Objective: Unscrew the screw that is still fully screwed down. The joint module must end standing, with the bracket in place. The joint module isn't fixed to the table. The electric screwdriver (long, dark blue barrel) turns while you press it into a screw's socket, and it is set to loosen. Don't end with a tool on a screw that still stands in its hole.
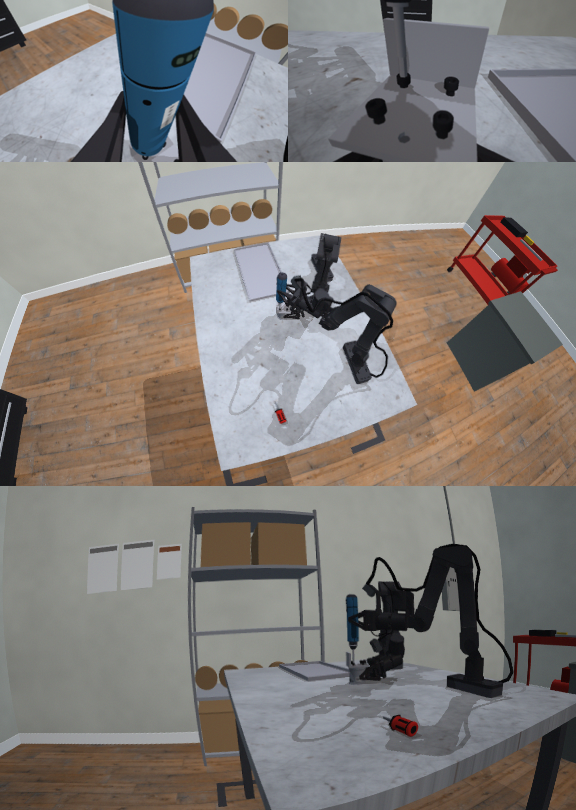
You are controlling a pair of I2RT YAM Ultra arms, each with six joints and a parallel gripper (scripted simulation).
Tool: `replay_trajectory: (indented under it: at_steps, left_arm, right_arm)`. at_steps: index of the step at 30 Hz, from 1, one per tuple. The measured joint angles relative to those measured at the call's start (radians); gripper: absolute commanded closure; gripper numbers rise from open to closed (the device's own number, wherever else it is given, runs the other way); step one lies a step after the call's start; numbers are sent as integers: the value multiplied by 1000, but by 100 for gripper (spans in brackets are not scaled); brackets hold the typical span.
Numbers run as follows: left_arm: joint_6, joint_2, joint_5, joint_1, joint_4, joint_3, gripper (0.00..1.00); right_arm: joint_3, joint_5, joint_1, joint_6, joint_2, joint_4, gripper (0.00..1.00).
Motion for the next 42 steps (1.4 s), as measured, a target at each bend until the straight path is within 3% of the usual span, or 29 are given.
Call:
replay_trajectory:
  at_steps: [42]
  left_arm:
    - [0,8,0,0,23,0,58]
  right_arm:
    - [0,0,0,0,0,0,41]
